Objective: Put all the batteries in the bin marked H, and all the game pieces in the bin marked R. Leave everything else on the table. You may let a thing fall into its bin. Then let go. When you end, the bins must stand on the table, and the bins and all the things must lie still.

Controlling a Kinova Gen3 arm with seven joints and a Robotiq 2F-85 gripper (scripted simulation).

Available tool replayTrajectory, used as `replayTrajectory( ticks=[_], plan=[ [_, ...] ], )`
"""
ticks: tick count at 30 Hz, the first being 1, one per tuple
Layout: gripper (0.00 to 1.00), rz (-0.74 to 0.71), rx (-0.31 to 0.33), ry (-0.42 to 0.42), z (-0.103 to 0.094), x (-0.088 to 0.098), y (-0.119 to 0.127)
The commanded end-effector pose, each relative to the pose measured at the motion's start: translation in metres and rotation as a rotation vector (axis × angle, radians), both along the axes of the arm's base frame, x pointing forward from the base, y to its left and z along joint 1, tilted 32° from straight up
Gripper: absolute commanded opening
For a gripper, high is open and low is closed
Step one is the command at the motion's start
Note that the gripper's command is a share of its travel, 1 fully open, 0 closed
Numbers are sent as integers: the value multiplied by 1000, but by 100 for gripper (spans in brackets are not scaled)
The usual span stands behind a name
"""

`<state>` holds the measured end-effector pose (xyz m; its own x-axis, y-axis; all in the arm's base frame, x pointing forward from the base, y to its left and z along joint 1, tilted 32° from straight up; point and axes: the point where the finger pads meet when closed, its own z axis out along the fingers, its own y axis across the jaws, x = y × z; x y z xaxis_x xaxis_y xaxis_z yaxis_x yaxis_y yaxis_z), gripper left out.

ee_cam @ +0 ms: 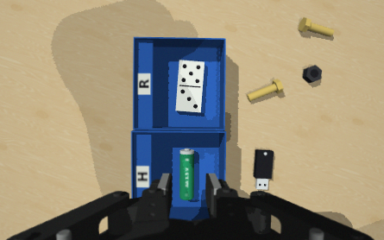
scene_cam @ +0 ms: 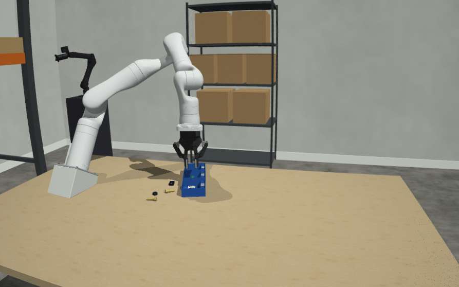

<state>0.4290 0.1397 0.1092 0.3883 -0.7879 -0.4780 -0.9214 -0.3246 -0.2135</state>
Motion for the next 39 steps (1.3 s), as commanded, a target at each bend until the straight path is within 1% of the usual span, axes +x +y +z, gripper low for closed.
replayTrajectory(
  ticks=[1, 31, 32, 39],
  plan=[
    [29, -1, 2, -2, 2, 0, 0],
    [29, -1, 2, -2, 3, 1, 0],
    [100, -2, 2, 2, 8, 1, -3],
    [100, -5, 2, 2, 32, 0, -19]
  ],
)
